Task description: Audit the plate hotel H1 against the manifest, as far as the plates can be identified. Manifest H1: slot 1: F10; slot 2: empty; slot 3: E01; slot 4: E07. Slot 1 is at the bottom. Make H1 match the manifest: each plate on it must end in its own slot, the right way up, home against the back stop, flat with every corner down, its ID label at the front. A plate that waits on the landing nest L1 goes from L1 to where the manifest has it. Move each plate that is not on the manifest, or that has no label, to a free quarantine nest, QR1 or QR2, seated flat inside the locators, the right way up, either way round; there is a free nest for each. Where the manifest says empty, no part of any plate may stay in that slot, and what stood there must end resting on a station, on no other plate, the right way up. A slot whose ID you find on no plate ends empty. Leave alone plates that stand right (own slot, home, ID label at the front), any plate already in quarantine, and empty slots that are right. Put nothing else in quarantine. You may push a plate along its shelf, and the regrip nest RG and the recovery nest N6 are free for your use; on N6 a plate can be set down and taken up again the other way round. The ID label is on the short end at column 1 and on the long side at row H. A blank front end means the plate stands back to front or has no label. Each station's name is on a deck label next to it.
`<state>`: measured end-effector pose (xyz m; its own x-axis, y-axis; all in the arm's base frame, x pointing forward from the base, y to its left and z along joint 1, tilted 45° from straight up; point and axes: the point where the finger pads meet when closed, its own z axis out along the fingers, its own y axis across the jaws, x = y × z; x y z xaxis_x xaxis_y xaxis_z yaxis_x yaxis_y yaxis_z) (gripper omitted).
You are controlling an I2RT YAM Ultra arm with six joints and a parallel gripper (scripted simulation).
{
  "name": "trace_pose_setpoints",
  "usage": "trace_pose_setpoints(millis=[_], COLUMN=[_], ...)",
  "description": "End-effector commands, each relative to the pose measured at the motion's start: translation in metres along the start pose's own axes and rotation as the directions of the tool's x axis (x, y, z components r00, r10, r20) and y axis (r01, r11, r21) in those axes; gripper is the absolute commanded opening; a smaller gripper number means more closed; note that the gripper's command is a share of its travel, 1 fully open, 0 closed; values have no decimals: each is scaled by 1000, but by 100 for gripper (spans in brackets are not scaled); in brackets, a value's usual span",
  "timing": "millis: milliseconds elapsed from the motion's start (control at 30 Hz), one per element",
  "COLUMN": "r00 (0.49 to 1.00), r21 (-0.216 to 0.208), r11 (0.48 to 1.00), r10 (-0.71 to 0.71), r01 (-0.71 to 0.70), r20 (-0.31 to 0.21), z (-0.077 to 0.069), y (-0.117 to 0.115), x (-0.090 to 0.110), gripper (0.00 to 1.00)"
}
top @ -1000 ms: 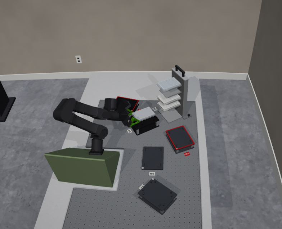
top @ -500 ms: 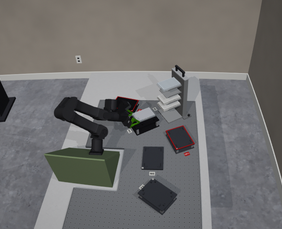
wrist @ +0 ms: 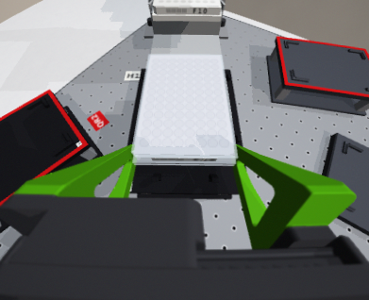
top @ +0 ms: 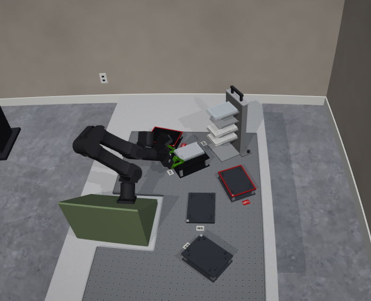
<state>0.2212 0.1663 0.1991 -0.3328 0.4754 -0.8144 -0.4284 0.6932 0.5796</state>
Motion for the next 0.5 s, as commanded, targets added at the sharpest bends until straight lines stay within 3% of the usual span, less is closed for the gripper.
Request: trace_pose_setpoints(millis=[0,467], r00=[999,999], r21=[4,5], r11=[1000,1000], r10=[6,6], r01=[-6,-6], r20=[34,34], z=[0,3], y=[1,1], x=[-8,-2], gripper=[86,86])
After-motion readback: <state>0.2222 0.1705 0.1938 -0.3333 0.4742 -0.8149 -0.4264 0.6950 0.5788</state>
